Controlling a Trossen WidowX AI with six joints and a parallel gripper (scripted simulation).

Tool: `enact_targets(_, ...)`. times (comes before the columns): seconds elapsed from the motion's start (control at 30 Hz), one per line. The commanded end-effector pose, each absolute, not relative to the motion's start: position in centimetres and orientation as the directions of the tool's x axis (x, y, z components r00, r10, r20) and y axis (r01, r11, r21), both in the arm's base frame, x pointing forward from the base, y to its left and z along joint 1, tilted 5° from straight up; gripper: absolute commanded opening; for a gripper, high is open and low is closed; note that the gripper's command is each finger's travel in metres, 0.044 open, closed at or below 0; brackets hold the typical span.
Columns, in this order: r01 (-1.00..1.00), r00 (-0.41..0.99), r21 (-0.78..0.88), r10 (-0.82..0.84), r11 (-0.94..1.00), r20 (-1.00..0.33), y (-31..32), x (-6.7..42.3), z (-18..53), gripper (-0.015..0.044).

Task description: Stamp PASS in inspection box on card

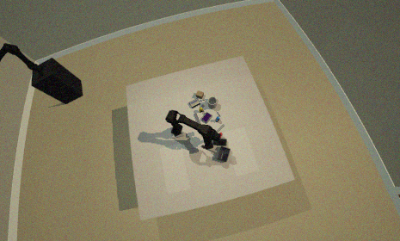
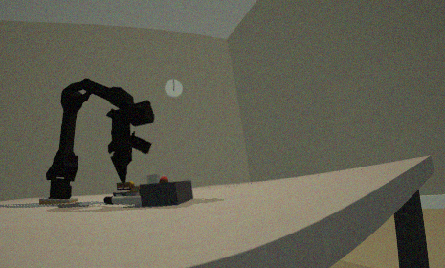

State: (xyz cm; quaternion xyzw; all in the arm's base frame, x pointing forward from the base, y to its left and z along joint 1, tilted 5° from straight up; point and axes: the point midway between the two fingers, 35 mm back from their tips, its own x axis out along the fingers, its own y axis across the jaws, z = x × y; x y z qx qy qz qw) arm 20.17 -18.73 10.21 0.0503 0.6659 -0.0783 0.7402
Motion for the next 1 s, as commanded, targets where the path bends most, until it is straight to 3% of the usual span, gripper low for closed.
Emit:
enact_targets(0.0, 0.183, 0.098, -0.035, -0.054, 0.982, -0.994, -18.8, 20.1, 10.5, 0.0)
enact_targets(0.97, 0.183, 0.097, -0.039, -0.058, 0.982, -0.994, -18.7, 19.9, 11.9, 0.0)
